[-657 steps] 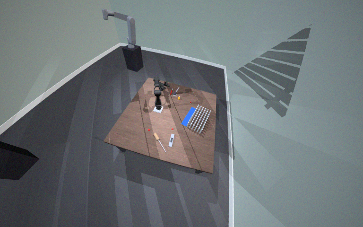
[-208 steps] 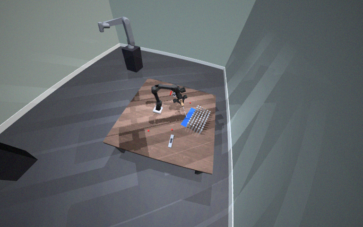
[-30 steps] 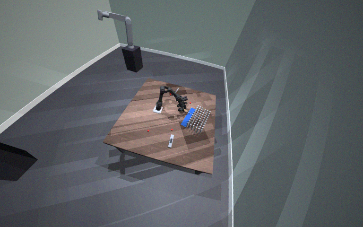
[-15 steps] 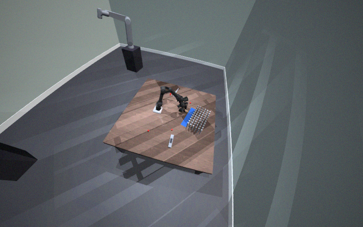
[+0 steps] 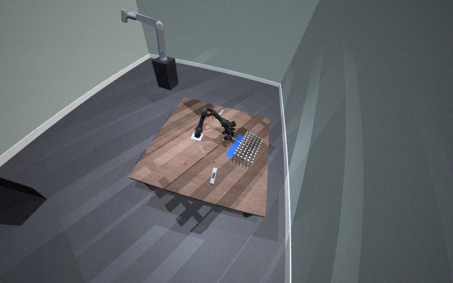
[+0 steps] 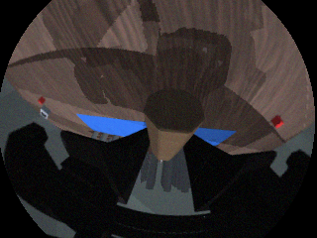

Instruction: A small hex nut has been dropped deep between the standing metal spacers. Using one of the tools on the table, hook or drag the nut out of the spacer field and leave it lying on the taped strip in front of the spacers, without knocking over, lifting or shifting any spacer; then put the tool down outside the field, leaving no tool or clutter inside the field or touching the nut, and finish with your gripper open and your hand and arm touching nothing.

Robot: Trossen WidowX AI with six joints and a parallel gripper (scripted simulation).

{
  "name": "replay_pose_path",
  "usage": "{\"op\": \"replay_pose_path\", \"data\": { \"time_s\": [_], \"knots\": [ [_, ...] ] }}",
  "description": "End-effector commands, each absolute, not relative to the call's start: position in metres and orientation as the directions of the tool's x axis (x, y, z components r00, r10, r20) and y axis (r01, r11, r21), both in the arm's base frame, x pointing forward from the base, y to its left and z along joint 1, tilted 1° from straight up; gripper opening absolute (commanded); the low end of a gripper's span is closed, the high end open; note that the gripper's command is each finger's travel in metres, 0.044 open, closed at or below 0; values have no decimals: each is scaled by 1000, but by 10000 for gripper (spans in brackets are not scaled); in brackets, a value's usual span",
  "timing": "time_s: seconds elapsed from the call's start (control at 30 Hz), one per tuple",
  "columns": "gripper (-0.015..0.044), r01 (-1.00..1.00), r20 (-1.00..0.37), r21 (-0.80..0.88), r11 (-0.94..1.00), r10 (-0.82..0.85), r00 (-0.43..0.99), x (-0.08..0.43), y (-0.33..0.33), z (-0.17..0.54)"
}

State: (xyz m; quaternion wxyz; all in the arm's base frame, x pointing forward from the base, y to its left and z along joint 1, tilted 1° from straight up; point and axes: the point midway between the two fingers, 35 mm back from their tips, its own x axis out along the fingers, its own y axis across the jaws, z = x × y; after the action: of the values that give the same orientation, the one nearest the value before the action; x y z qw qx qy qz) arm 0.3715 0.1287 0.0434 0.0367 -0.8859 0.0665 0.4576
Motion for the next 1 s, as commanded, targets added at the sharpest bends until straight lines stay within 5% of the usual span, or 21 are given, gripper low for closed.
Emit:
{"op": "replay_pose_path", "data": {
  "time_s": [0.0,0.97],
  "knots": [
    [0,-147,-811,-7,-989,-80,579,376,129,46],
    [0,-147,-810,-7,-989,-81,581,397,125,47]
  ]
}}
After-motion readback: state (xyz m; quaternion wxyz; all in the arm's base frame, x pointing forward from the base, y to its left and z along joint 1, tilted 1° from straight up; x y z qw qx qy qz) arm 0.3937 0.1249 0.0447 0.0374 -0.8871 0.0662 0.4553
